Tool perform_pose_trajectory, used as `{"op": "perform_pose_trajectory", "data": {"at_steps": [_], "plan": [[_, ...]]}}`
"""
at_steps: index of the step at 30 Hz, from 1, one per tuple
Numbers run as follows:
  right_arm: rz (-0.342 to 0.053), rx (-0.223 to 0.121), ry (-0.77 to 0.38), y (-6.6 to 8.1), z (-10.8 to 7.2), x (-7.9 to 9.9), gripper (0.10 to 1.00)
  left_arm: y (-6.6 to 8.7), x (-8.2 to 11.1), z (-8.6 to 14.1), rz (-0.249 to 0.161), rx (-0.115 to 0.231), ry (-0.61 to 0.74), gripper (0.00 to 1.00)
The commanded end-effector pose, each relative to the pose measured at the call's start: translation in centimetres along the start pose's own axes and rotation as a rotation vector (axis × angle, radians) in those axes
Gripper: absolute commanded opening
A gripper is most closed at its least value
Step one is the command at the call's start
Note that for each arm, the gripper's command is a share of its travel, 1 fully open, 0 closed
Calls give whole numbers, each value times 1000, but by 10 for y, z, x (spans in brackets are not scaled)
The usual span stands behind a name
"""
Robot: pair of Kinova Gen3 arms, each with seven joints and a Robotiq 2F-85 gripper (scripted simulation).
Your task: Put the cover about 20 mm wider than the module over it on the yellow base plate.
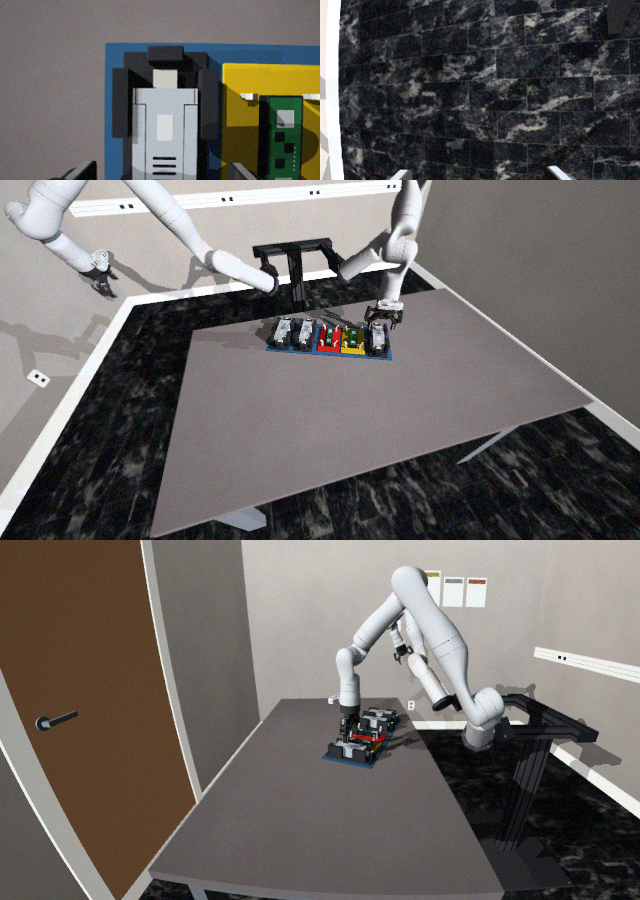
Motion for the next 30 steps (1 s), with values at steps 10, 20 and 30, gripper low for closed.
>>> {"op": "perform_pose_trajectory", "data": {"at_steps": [10, 20, 30], "plan": [[-1, 0, -1, 0, 0, 0, 999, -3, -4, 3, -3, -3, 1, 999], [-1, 0, -1, 0, 0, 0, 999, -11, -1, 1, -3, -3, 1, 999], [-1, 0, -1, 0, 0, 0, 999, -9, 0, 1, 0, -1, 0, 999]]}}
Point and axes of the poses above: on each arm, the point where the finger pads meet when closed, its own y axis back along the fingers, its own z axis across the jaws, x = y × z, the point moved 9 cm from there along y, back along the fingers, and after that the axes turned 9 degrees about y, right-handed, at the moved point
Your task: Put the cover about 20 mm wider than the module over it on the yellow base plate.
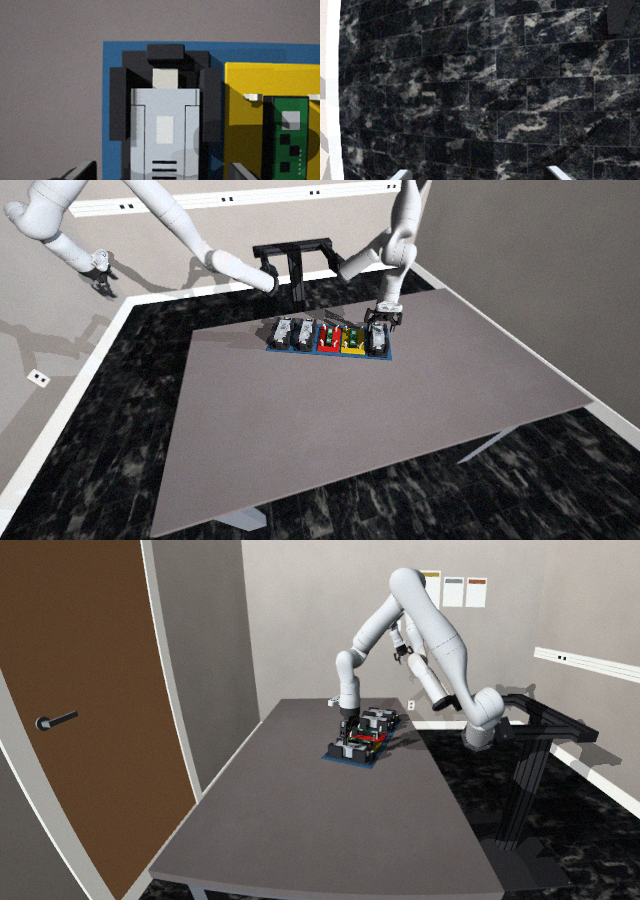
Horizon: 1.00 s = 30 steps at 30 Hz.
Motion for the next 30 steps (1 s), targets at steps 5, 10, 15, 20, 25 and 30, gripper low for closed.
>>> {"op": "perform_pose_trajectory", "data": {"at_steps": [5, 10, 15, 20, 25, 30], "plan": [[-1, 0, -1, 0, 0, 0, 999, -1, -1, 1, -2, -2, 1, 999], [-1, 0, -1, 0, 0, 0, 999, -2, -2, 1, -2, -3, 1, 999], [-1, 0, -1, 0, 0, 0, 999, 0, 0, 0, 1, -1, 0, 999], [-1, 0, -1, 0, 0, 0, 999, -2, -2, 2, -1, -2, 1, 999], [-1, 0, -1, 0, 0, 0, 999, -4, -4, 3, -2, -3, 1, 999], [-1, 0, -1, 0, 0, 0, 999, -4, -4, 3, -2, -3, 1, 999]]}}
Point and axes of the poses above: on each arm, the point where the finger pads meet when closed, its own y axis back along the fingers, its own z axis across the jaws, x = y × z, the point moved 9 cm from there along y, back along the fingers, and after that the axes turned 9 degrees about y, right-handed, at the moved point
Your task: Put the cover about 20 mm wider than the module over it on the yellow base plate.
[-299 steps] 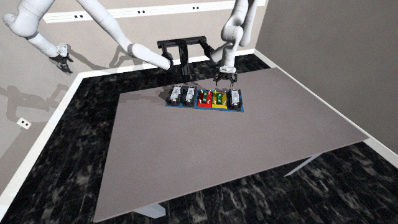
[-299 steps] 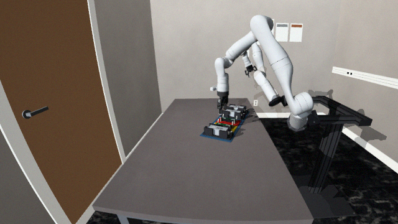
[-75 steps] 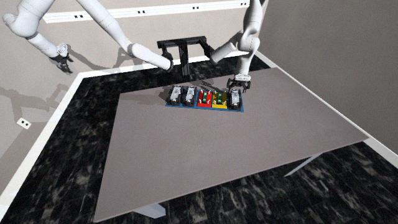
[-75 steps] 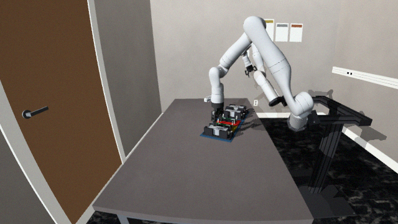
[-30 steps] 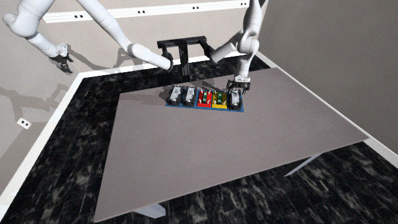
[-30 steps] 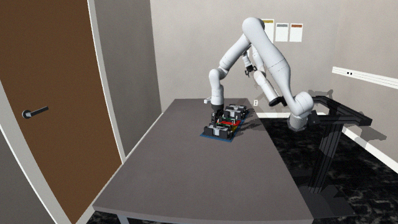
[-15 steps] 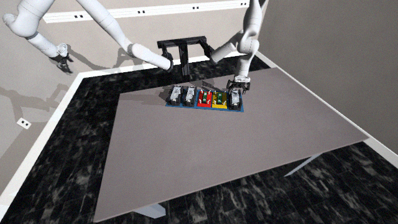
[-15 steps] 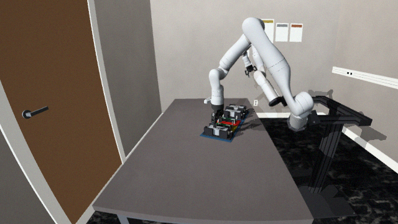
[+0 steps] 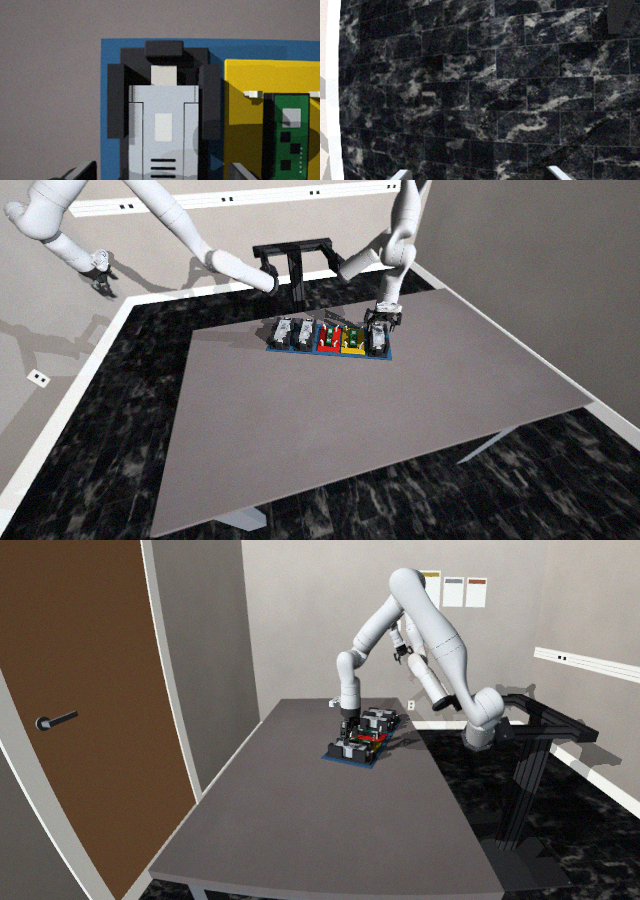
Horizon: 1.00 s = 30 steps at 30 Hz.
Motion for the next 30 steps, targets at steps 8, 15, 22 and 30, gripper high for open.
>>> {"op": "perform_pose_trajectory", "data": {"at_steps": [8, 15, 22, 30], "plan": [[-1, 0, -1, 0, 0, 0, 999, -6, 0, 1, -1, -3, 3, 999], [-1, 0, -1, 0, 0, 0, 999, -9, 0, 1, -1, -4, 4, 999], [-1, 0, -1, 0, 0, 0, 999, -8, 2, 0, 1, -3, 3, 999], [-1, 0, -1, 0, 0, 0, 999, -9, 0, 1, -1, -4, 4, 999]]}}
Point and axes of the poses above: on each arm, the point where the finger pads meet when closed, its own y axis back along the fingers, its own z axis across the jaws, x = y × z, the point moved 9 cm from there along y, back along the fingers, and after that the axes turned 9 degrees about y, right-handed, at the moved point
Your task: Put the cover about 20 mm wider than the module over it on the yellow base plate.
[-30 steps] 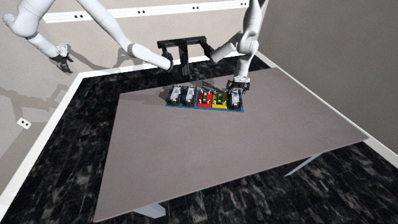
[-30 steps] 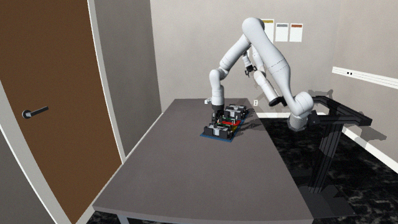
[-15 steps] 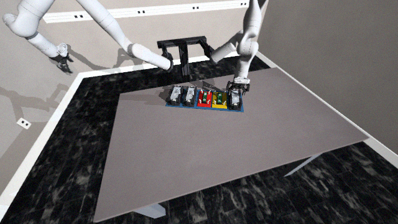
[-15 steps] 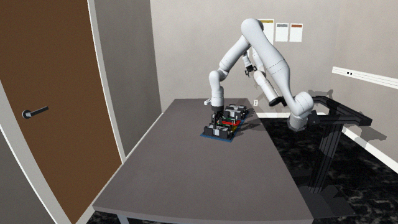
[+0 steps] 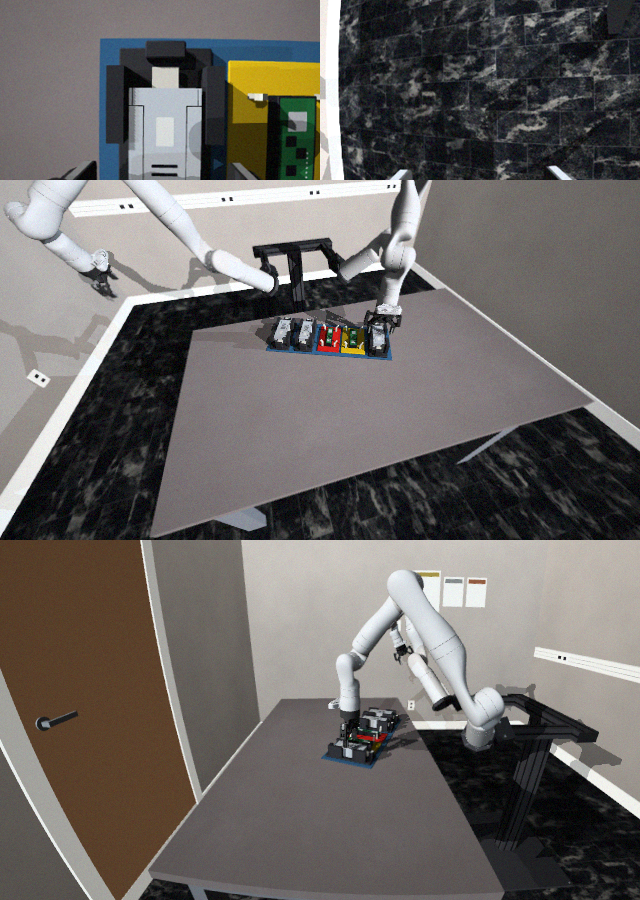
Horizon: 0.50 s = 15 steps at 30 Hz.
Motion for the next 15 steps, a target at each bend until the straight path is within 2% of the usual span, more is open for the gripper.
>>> {"op": "perform_pose_trajectory", "data": {"at_steps": [1, 15], "plan": [[-1, 0, -1, 0, 0, 0, 999, -1, -2, 2, -2, -3, 1, 999], [-1, 0, -1, 0, 0, 0, 999, -3, -4, 3, -2, -3, 1, 999]]}}
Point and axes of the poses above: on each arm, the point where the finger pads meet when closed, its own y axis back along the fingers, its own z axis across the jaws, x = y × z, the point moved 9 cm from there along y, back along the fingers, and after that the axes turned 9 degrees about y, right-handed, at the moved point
